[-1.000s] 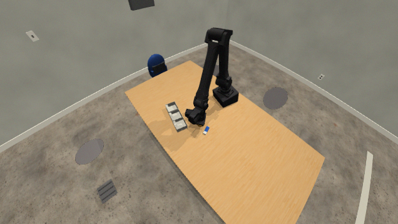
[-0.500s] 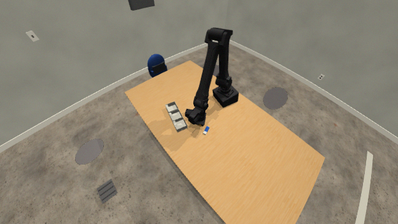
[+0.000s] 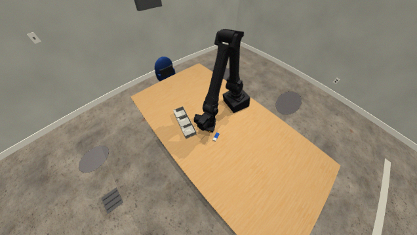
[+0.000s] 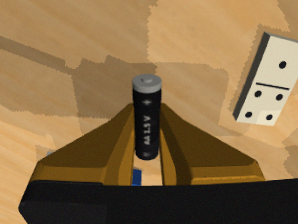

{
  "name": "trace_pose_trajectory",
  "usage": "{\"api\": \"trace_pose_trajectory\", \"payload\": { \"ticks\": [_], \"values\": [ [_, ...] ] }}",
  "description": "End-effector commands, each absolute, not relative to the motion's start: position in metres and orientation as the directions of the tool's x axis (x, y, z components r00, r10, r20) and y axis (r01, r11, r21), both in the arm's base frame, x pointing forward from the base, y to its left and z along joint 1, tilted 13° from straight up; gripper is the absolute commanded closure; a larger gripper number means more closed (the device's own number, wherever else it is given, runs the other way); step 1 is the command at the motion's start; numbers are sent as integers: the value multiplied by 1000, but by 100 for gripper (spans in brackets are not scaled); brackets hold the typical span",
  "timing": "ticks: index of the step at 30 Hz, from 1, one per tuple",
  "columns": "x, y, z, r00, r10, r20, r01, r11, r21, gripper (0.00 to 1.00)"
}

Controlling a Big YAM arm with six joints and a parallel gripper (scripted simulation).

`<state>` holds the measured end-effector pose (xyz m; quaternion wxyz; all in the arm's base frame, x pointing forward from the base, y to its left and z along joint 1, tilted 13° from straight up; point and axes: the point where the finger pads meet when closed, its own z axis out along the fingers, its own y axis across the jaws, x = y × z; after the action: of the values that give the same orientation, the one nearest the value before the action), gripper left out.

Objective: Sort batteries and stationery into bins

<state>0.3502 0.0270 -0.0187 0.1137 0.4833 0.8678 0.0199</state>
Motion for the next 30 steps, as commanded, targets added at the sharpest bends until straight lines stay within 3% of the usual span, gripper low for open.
{"api": "trace_pose_trajectory", "payload": {
  "ticks": [1,22,30],
  "values": [
    [353,27,-10,-512,837,-193,822,543,171,92],
    [355,38,64,-497,844,-202,823,532,199,92],
    [347,33,52,-503,842,-192,827,534,175,92]
  ]
}}
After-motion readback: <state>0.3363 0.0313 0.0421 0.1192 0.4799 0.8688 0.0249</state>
